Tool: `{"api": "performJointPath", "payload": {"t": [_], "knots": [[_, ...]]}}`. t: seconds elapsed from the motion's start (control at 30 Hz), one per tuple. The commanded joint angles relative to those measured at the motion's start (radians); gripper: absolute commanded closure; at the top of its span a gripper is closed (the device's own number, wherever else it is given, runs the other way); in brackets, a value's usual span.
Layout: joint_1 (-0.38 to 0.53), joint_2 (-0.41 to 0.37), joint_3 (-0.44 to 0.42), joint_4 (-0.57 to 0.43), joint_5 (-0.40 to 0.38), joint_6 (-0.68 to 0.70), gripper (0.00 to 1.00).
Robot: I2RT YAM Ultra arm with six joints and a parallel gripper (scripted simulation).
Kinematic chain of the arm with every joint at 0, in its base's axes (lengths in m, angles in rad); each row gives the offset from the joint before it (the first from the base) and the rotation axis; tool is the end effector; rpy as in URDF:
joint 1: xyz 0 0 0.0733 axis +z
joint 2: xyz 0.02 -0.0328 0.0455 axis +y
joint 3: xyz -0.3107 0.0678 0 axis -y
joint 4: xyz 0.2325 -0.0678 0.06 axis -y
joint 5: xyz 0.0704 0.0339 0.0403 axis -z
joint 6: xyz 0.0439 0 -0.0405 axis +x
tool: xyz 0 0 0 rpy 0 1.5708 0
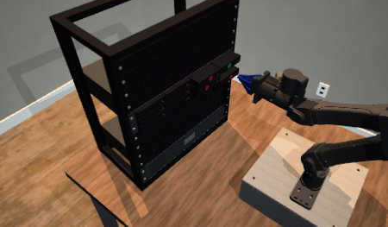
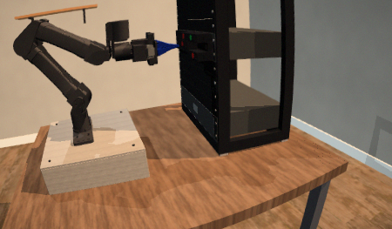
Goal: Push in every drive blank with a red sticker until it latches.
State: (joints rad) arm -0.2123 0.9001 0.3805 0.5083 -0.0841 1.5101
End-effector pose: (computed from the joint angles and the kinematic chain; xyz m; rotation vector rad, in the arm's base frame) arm 0.1698 -0.0317 0.2973 1.2346 1.1528 1.0650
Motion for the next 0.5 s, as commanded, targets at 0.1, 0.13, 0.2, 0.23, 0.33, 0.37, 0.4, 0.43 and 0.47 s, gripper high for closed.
{"api": "performJointPath", "payload": {"t": [0.1,0.13,0.2,0.23,0.33,0.37,0.4,0.43,0.47], "knots": [[-0.008,-0.004,0.012,-0.016,-0.009,-0.012,1.00],[-0.008,-0.004,0.012,-0.016,-0.008,-0.012,1.00],[0.001,-0.010,0.008,-0.017,-0.002,-0.012,1.00],[0.013,-0.017,0.004,-0.017,0.006,-0.012,1.00],[0.030,-0.025,-0.019,-0.018,0.024,-0.013,1.00],[0.040,-0.029,-0.021,-0.019,0.034,-0.013,1.00],[0.052,-0.032,-0.024,-0.020,0.045,-0.013,1.00],[0.052,-0.032,-0.024,-0.020,0.045,-0.013,1.00],[0.052,-0.032,-0.024,-0.020,0.045,-0.013,1.00]]}}
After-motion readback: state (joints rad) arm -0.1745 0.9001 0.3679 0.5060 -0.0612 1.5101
